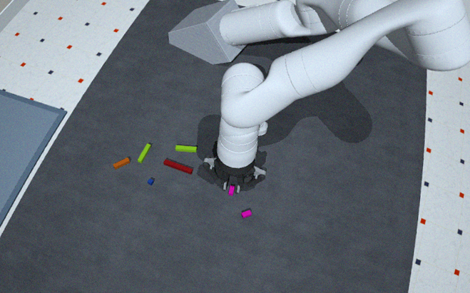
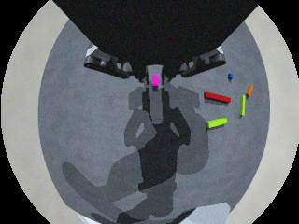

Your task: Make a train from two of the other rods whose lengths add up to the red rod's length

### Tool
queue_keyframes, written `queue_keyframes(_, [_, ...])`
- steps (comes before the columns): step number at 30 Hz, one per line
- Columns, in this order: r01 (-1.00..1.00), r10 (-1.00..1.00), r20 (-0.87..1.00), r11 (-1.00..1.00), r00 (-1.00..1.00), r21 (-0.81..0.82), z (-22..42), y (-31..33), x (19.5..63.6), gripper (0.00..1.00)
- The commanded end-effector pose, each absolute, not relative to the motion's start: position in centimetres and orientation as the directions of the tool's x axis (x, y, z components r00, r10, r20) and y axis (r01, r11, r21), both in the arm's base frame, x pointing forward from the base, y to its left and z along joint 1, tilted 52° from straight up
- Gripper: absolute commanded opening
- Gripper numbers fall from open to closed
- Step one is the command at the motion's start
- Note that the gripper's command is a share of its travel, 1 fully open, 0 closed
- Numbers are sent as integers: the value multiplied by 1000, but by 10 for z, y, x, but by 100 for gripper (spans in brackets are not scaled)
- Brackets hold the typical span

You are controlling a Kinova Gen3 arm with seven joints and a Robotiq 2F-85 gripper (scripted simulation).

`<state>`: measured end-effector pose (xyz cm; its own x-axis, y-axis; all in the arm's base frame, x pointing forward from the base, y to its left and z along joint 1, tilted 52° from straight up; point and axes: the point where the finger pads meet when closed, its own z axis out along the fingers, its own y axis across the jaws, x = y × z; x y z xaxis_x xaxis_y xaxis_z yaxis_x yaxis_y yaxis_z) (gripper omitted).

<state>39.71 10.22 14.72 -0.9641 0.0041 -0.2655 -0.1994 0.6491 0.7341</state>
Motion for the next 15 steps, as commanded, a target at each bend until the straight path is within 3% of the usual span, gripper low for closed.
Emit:
queue_keyframes(1, [-198,10,-270,652,-963,732,149,103,401,24])
queue_keyframes(15, [-198,10,-270,652,-963,732,149,103,402,24])
